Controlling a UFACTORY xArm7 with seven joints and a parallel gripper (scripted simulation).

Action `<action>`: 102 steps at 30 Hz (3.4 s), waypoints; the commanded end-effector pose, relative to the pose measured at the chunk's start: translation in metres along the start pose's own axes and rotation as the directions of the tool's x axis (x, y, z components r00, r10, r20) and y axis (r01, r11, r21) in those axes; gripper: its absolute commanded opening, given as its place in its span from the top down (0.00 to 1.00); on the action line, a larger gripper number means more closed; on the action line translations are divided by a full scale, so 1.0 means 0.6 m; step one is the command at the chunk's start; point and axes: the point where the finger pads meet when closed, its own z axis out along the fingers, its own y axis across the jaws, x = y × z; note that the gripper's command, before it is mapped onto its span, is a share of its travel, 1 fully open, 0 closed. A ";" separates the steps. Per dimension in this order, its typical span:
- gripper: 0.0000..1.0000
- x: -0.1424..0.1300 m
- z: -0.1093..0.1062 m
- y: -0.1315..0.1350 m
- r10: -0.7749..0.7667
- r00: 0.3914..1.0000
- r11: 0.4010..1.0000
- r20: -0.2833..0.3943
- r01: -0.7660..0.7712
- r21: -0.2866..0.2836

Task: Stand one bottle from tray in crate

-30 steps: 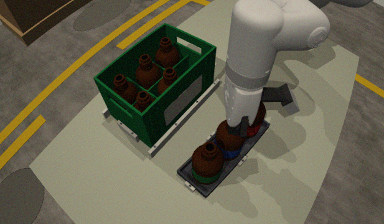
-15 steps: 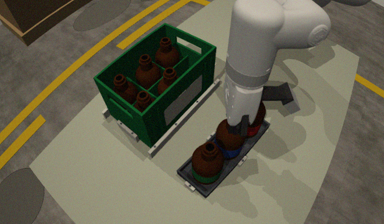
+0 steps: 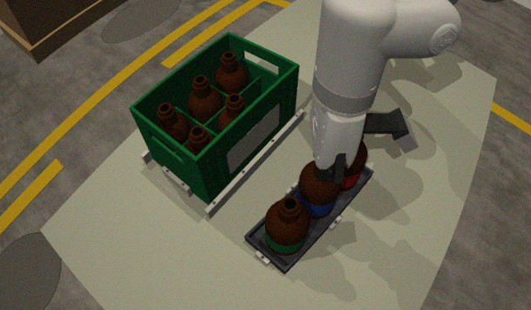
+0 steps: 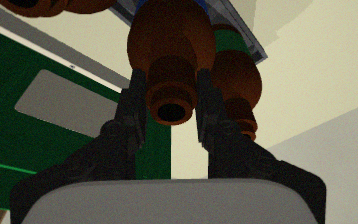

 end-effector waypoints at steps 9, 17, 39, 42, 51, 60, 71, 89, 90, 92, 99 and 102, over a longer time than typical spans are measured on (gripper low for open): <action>1.00 -0.001 -0.025 0.002 -0.001 1.000 1.000 0.000 0.001 -0.002; 1.00 -0.001 -0.034 0.002 -0.001 1.000 1.000 0.000 0.001 -0.002; 1.00 -0.001 -0.039 0.003 0.000 1.000 1.000 0.000 0.000 -0.002; 1.00 -0.001 -0.039 0.003 0.000 1.000 1.000 0.000 0.000 -0.002; 1.00 -0.001 -0.040 0.003 -0.001 1.000 1.000 0.000 0.001 -0.002; 1.00 -0.001 -0.047 0.003 0.000 1.000 1.000 0.000 0.000 -0.002; 1.00 -0.001 -0.061 0.003 -0.001 1.000 1.000 0.000 0.001 -0.002; 1.00 -0.001 -0.092 0.003 -0.001 1.000 1.000 0.000 0.001 -0.002; 1.00 -0.001 -0.094 0.003 -0.001 1.000 1.000 0.000 0.001 -0.002; 1.00 -0.001 -0.097 0.003 -0.001 1.000 1.000 0.000 0.001 -0.002; 1.00 -0.001 -0.104 0.003 -0.001 1.000 1.000 0.000 0.001 -0.002; 1.00 -0.001 -0.105 0.003 -0.001 1.000 1.000 0.000 0.001 -0.002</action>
